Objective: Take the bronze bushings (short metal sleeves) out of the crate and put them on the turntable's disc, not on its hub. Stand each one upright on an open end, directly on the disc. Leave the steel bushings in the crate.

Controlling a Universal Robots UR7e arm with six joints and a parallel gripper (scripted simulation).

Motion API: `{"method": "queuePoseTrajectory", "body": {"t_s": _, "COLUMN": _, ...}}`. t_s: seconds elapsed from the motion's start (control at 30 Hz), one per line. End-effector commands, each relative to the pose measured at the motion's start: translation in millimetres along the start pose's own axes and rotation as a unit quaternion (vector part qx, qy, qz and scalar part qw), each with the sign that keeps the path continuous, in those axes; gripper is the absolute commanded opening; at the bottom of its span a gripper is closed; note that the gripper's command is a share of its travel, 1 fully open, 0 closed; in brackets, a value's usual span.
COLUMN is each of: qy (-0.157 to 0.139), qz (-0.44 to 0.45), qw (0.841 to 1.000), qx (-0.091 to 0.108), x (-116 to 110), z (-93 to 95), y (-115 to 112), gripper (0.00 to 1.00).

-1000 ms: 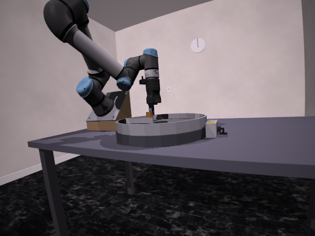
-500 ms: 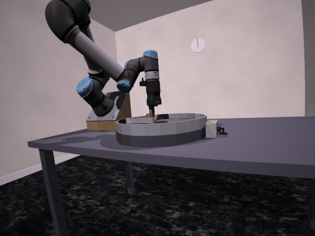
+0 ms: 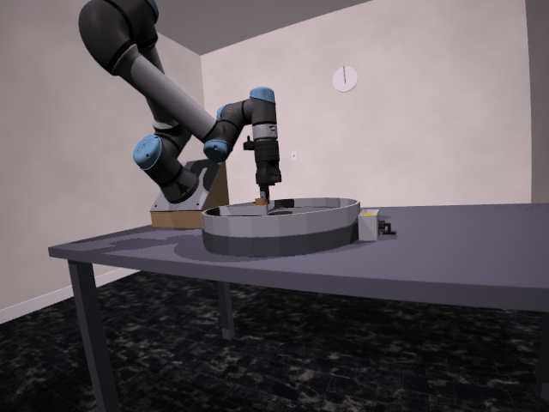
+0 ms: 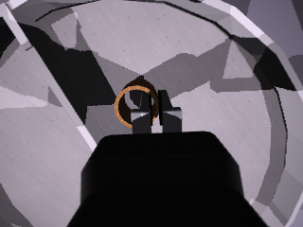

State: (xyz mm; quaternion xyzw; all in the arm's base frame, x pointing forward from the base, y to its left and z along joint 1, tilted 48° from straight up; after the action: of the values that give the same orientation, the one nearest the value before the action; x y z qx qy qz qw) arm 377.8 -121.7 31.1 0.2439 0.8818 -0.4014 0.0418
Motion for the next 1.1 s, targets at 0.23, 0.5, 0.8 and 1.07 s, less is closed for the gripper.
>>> {"method": "queuePoseTrajectory", "body": {"t_s": 0.23, "qy": 0.002, "qz": -0.002, "qw": 1.000, "qx": 0.000, "x": 2.0, "z": 1.2, "y": 0.3, "gripper": 0.00}}
{"method": "queuePoseTrajectory", "body": {"t_s": 0.5, "qy": 0.002, "qz": -0.002, "qw": 1.000, "qx": 0.000, "x": 2.1, "z": 1.4, "y": 0.3, "gripper": 0.00}}
{"method": "queuePoseTrajectory", "body": {"t_s": 0.8, "qy": 0.003, "qz": -0.002, "qw": 1.000, "qx": 0.000, "x": 2.7, "z": 3.4, "y": 0.2, "gripper": 0.00}}
{"method": "queuePoseTrajectory", "body": {"t_s": 1.07, "qy": 0.003, "qz": -0.002, "qw": 1.000, "qx": 0.000, "x": 2.9, "z": 6.4, "y": 0.1, "gripper": 0.00}}
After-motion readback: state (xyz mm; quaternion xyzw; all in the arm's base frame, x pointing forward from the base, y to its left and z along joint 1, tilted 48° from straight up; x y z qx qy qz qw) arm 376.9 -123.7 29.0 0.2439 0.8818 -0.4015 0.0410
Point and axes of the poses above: the point where the finger pads meet when closed, its own z axis out along the fingers, its own y axis across the jaws, x = y × z, the point moved 3 cm from there along -z, back along the fingers, and after that the axes turned 2 degrees about -z, right-handed, at the moved point
